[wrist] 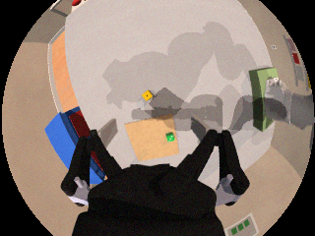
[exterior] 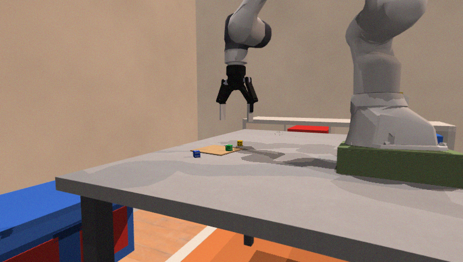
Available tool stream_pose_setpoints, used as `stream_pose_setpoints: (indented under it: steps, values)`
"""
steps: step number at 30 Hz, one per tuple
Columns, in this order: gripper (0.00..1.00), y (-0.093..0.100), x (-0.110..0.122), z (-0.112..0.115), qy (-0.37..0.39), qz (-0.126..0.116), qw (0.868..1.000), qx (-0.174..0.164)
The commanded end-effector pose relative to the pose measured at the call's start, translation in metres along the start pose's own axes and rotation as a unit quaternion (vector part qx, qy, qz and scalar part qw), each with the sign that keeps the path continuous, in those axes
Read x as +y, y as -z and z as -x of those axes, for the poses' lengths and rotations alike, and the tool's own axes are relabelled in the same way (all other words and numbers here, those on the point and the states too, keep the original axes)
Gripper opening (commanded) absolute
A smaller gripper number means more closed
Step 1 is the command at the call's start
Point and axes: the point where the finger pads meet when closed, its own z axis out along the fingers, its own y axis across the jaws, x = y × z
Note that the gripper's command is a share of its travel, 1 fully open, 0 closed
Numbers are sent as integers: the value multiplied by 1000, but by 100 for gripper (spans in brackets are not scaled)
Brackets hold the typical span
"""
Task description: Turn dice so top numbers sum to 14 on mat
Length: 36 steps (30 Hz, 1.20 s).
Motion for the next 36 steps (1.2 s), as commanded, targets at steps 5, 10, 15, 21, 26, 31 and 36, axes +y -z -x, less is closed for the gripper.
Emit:
stream_pose_setpoints:
  steps: [5,10,15,21,26,31,36]
  values:
    - [100,0,-4,-5,-116,-6,993,7]
    - [100,0,-6,-9,-156,-6,988,7]
    - [100,-1,-8,-13,-204,-7,979,7]
    - [100,-1,-9,-16,-238,-7,971,7]
    - [100,-1,-12,-22,-294,-8,956,6]
    - [100,-2,-13,-26,-337,-9,942,6]
    - [100,-2,-15,-31,-378,-10,926,6]
